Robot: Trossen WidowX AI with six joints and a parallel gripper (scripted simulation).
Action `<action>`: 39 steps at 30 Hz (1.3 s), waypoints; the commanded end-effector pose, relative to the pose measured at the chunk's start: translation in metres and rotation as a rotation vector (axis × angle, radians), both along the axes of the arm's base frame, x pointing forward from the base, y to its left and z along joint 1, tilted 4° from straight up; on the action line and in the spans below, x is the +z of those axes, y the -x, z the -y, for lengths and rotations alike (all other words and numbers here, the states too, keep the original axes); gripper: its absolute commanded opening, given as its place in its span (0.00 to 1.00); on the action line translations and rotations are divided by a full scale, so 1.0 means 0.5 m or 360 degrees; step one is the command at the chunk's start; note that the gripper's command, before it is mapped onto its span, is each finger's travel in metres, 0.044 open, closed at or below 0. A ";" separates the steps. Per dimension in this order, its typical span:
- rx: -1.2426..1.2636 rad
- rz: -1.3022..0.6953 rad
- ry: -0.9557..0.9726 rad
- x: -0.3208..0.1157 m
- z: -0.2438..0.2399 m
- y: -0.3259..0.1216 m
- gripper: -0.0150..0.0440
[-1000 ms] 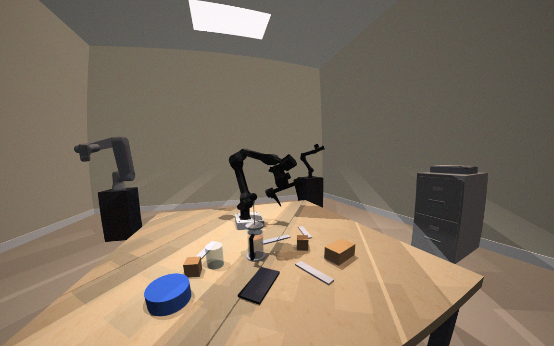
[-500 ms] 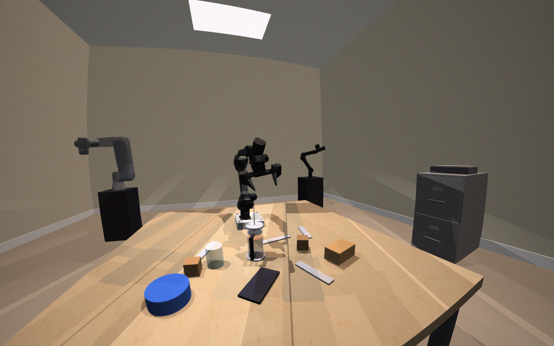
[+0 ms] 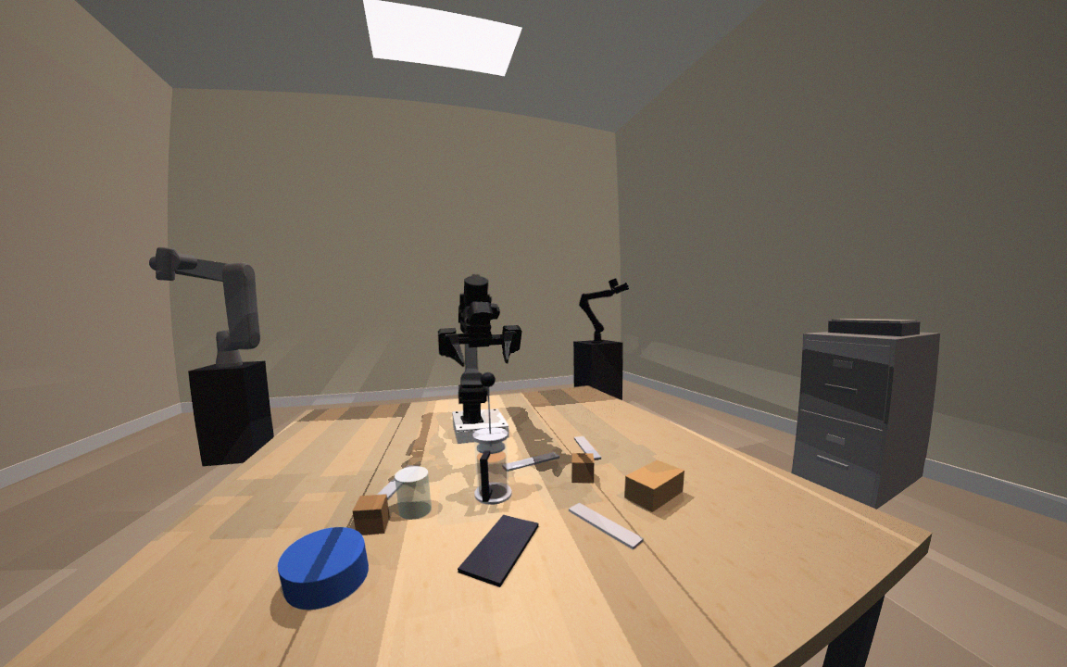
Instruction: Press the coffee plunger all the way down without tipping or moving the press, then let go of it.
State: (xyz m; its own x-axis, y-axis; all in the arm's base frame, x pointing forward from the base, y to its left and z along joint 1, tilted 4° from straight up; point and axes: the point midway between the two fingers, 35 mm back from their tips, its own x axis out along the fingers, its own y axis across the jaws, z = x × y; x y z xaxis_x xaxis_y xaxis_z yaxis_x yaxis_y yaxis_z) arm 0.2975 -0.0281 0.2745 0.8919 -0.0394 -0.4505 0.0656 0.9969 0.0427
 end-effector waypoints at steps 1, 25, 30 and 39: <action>0.0004 0.0021 0.0014 -0.017 0.000 0.001 1.00; 0.0004 0.0024 0.0014 -0.047 0.003 -0.061 1.00; 0.0004 0.0025 0.0014 -0.053 0.004 -0.070 1.00; 0.0004 0.0025 0.0014 -0.053 0.004 -0.070 0.60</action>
State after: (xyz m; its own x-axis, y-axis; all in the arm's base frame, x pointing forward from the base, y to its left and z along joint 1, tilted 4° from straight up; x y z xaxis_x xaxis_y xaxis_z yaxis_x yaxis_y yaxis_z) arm 0.3321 -0.0294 0.2486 0.8987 -0.0377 -0.4369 0.0588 0.9977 0.0349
